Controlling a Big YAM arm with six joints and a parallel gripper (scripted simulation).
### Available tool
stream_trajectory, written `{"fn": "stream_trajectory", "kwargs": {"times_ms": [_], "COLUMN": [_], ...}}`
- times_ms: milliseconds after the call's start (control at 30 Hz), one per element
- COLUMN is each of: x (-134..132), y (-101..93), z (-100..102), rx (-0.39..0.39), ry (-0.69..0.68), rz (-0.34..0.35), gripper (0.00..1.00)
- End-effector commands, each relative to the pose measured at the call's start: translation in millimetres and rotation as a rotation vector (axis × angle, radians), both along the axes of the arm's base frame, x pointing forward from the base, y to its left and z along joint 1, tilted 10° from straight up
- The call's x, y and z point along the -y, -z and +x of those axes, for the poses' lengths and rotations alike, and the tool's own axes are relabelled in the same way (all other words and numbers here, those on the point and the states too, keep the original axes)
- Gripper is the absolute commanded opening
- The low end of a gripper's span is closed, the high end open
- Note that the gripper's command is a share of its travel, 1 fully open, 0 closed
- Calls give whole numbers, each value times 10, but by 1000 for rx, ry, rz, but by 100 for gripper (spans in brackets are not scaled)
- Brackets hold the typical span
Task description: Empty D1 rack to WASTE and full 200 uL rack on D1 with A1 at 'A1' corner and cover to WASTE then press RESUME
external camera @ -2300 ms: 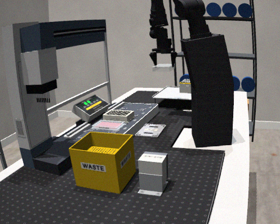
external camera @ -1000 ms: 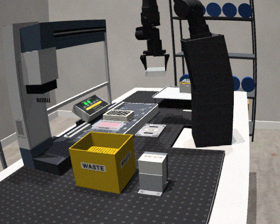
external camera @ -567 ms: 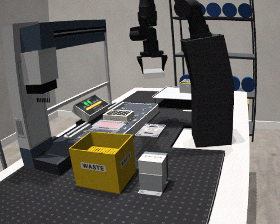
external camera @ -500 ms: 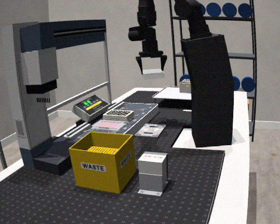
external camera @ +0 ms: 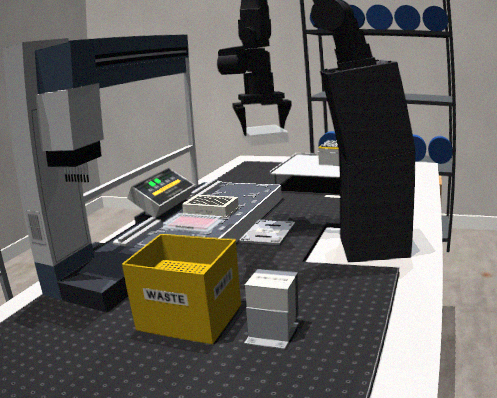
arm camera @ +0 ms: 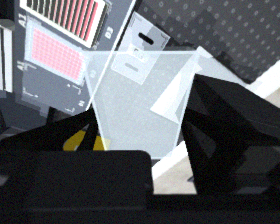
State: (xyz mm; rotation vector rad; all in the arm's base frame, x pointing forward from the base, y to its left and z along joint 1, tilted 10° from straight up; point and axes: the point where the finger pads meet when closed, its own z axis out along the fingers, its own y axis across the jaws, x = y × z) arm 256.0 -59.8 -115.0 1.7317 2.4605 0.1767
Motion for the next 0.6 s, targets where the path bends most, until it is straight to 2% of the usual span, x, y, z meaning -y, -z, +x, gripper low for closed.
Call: {"fn": "stream_trajectory", "kwargs": {"times_ms": [0,67,267,433,500,567], "x": [-166,-166,-463,-719,-726,-828], "y": [-61,-61,-94,-94,-88,-95], "z": [117,117,226,250,228,265], "rx": [31,31,35,26,22,25], "ry": [-47,-47,-155,-156,-156,-195], "rz": [-16,-16,-34,-31,-31,-37], "gripper": [0,0,0,0,0,0]}}
